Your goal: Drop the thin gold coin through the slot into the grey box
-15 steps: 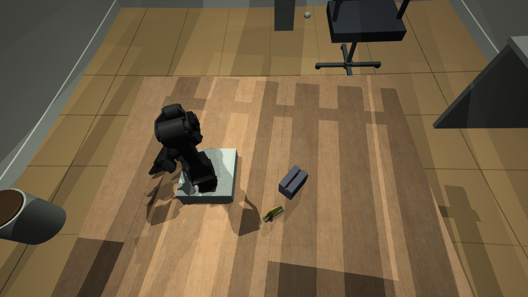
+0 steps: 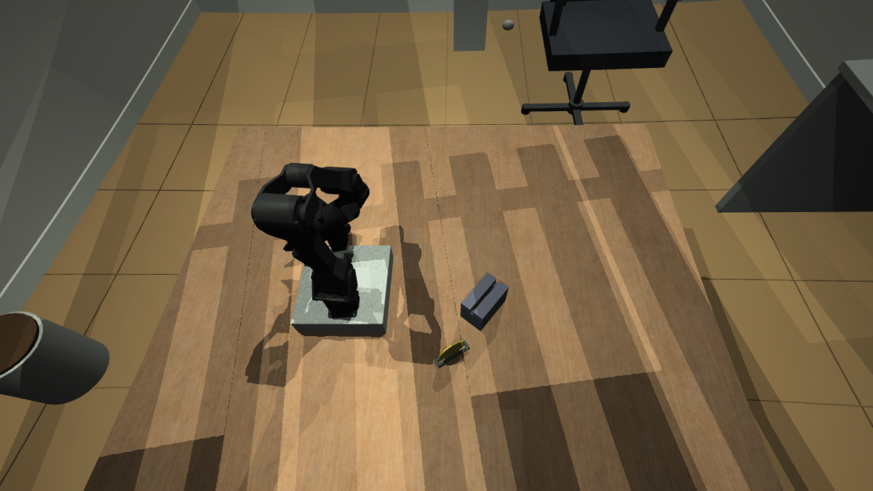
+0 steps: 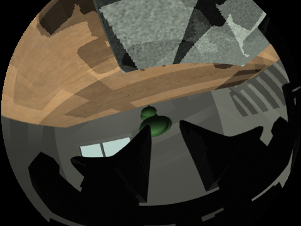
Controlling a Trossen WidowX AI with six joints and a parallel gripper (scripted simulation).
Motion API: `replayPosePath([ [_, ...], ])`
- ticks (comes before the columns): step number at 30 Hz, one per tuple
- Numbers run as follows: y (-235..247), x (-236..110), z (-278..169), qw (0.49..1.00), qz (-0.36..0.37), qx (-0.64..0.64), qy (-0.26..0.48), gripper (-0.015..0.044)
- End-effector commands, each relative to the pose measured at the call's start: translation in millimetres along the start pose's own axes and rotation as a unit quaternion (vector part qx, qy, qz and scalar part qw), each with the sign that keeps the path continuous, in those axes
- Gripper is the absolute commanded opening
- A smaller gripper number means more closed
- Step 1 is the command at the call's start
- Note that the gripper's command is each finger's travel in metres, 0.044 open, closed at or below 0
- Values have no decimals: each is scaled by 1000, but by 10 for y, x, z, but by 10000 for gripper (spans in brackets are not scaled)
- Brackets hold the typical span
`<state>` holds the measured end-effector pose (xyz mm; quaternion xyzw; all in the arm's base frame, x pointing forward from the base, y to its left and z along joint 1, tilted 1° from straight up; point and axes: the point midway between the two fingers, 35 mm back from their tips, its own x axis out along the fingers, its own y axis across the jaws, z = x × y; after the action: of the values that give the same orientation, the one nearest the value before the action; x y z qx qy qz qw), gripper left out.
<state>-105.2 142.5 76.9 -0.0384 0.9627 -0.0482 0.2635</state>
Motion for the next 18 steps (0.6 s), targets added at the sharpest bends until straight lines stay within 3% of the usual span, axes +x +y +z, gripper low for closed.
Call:
replayPosePath([
  [1,237,-359,220,994,67,-67,-49,161],
  [6,372,-886,561,971,128,-146,-136,161],
  [18,-40,-2054,1303,896,142,-247,-340,161],
])
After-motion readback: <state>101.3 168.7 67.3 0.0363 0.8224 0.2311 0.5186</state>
